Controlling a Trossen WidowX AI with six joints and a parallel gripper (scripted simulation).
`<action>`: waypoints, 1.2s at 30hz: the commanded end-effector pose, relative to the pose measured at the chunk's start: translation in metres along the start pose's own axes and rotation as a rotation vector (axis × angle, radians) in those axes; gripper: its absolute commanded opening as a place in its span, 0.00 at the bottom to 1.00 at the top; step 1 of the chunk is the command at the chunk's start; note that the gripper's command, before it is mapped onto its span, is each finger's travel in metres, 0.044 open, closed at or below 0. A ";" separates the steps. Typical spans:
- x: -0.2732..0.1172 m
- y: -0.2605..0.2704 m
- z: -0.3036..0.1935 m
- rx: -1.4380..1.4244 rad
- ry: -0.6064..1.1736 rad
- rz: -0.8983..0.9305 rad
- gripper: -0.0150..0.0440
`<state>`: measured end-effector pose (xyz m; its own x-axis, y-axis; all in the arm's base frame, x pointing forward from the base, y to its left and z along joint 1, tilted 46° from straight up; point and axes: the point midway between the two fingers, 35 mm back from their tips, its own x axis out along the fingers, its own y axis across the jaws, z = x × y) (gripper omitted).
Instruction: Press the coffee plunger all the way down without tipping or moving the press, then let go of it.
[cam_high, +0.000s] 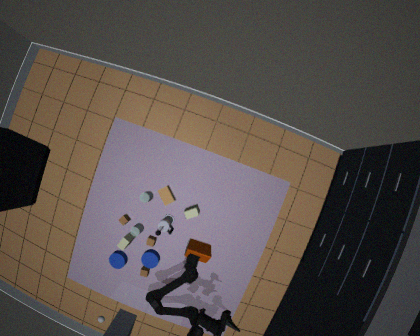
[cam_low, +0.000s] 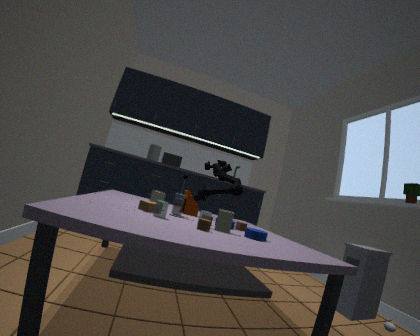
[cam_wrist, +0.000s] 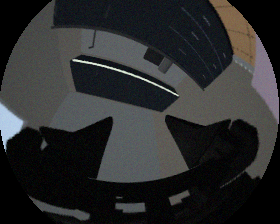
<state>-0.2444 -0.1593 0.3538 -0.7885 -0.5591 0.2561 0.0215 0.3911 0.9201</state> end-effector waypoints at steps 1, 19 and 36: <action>0.000 -0.001 -0.001 -0.003 0.003 -0.004 0.98; -0.036 -0.163 -0.155 -0.547 0.778 -0.502 1.00; -0.279 -0.261 -0.262 -0.978 2.254 -0.290 1.00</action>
<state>0.0936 -0.3152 0.1302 0.5925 -0.5056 -0.6272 0.7588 0.0889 0.6452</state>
